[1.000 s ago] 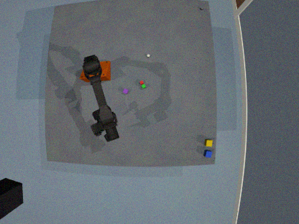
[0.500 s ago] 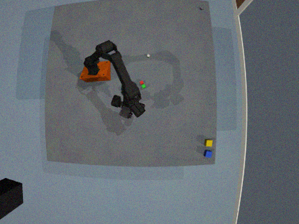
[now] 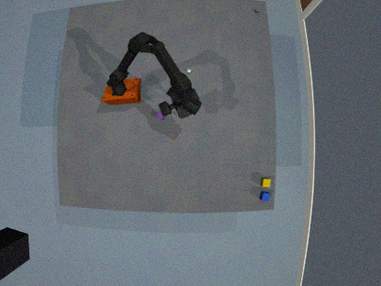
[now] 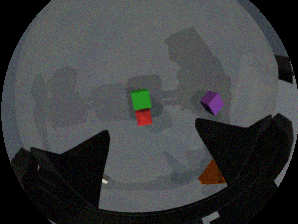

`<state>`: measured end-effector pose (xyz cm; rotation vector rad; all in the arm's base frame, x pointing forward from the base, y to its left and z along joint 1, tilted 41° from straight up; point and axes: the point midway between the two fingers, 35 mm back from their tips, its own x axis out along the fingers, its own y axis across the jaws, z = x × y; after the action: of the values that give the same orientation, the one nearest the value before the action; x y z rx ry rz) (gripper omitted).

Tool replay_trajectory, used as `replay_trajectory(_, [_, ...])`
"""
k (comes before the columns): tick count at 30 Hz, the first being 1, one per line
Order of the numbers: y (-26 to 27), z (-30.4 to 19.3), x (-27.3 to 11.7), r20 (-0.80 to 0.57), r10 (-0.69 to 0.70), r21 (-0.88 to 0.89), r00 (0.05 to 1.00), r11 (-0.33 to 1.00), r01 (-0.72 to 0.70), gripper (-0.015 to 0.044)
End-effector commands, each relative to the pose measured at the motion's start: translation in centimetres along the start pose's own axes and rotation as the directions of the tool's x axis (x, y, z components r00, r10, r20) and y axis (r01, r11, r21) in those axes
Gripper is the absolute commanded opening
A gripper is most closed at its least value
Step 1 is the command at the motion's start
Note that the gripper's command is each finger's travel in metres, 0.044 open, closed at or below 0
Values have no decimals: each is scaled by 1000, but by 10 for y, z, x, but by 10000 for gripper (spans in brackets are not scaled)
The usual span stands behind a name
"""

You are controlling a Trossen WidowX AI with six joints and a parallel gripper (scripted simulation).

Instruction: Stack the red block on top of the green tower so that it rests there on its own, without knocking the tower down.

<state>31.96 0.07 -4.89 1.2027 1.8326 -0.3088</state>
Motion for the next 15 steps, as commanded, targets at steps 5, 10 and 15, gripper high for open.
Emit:
replay_trajectory(5, [7,-11,5,-26,22,-61,999,998,-23,440])
replay_trajectory(10, [8,-11,32,-27,22,-61,999,998,-24,440])
replay_trajectory(15, [8,-11,40,-28,23,-61,999,998,-24,440])
